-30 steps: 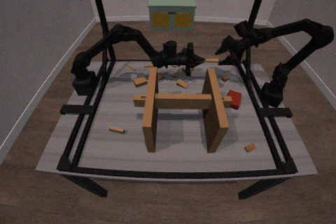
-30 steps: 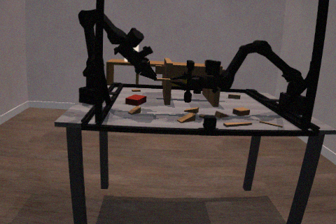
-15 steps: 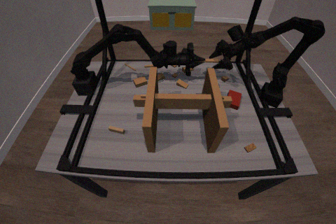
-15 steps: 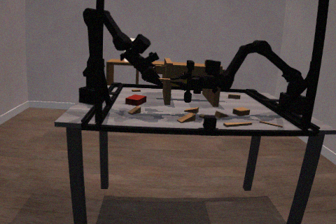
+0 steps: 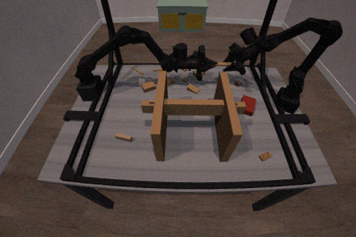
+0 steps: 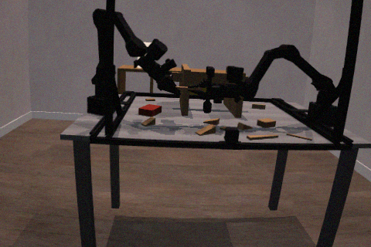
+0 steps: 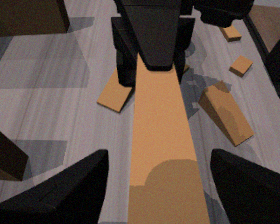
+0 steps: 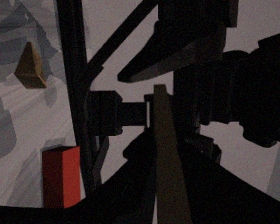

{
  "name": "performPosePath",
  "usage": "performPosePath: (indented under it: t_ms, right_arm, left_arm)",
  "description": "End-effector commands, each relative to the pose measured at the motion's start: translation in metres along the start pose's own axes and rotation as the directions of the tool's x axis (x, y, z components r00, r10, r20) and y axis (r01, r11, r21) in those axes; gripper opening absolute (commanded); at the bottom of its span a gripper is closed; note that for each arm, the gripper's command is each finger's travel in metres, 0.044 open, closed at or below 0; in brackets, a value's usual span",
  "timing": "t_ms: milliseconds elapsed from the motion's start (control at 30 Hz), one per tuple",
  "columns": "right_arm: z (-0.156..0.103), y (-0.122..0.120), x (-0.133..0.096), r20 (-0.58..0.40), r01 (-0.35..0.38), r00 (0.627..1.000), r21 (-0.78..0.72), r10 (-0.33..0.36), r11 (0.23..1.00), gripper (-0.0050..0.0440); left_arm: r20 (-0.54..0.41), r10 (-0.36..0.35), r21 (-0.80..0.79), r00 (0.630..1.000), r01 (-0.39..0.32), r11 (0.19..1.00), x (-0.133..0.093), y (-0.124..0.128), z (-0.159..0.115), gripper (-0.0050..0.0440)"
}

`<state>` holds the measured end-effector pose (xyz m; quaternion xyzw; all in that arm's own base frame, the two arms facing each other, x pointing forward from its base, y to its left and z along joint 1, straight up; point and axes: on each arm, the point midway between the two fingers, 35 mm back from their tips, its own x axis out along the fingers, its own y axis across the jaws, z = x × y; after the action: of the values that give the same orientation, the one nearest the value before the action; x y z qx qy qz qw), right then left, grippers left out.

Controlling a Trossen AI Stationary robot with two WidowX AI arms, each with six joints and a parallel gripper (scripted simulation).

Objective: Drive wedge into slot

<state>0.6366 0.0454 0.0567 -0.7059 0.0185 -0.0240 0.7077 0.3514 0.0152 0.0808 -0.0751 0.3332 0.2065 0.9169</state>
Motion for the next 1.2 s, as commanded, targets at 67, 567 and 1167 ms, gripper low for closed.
performPosePath:
  t_ms: [67,567,1167]
  right_arm:
    - [0.0008,0.004,-0.0005,0.004,-0.008,1.0,-0.003,0.008,1.0,0.0]
    - [0.0008,0.004,-0.0005,0.004,-0.008,1.0,-0.003,0.008,1.0,0.0]
    - [0.0008,0.004,-0.0005,0.004,-0.008,1.0,-0.003,0.008,1.0,0.0196]
  left_arm:
    - [0.001,0.0,-0.001,1.0,0.0,1.0,-0.0004,0.0001,0.0003,0.0169]
    - [0.001,0.0,-0.001,1.0,0.0,1.0,-0.0004,0.0001,0.0003,0.0083]
    - [0.001,0.0,-0.001,1.0,0.0,1.0,-0.0004,0.0001,0.0003,0.0]
